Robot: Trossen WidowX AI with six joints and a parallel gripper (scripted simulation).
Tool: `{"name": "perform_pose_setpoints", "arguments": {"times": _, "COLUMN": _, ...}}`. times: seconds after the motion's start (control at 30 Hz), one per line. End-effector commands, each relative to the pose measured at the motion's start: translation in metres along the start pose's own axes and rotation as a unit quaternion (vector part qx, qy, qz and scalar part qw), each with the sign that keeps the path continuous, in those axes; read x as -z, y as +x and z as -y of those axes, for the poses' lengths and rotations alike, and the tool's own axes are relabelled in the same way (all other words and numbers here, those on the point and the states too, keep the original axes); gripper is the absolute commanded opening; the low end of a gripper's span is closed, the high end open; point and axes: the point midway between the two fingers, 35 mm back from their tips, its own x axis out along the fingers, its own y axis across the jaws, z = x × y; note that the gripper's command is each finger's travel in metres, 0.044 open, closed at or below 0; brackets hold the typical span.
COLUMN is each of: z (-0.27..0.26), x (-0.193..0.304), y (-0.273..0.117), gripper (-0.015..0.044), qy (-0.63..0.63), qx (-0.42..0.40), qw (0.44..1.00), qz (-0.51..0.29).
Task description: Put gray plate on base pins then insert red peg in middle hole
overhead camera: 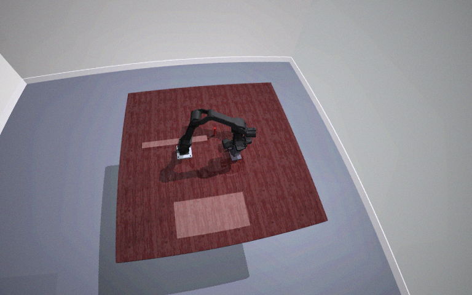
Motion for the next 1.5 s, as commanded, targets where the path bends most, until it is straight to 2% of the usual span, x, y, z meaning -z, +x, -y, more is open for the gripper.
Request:
{"name": "perform_pose_setpoints", "arguments": {"times": 0.0, "z": 0.003, "x": 0.0, "y": 0.013, "gripper": 0.0, "qy": -0.002, "qx": 0.007, "qw": 1.0, "qz": -0.001}}
{"name": "perform_pose_setpoints", "arguments": {"times": 0.83, "z": 0.004, "x": 0.0, "y": 0.039, "gripper": 0.0, "qy": -0.002, "qx": 0.007, "qw": 1.0, "qz": -0.001}}
{"name": "perform_pose_setpoints", "arguments": {"times": 1.3, "z": 0.001, "x": 0.0, "y": 0.034, "gripper": 0.0, "qy": 0.0, "qx": 0.001, "qw": 1.0, "qz": 0.0}}
{"name": "perform_pose_setpoints", "arguments": {"times": 1.47, "z": 0.001, "x": 0.0, "y": 0.034, "gripper": 0.0131, "qy": 0.0, "qx": 0.001, "qw": 1.0, "qz": 0.0}}
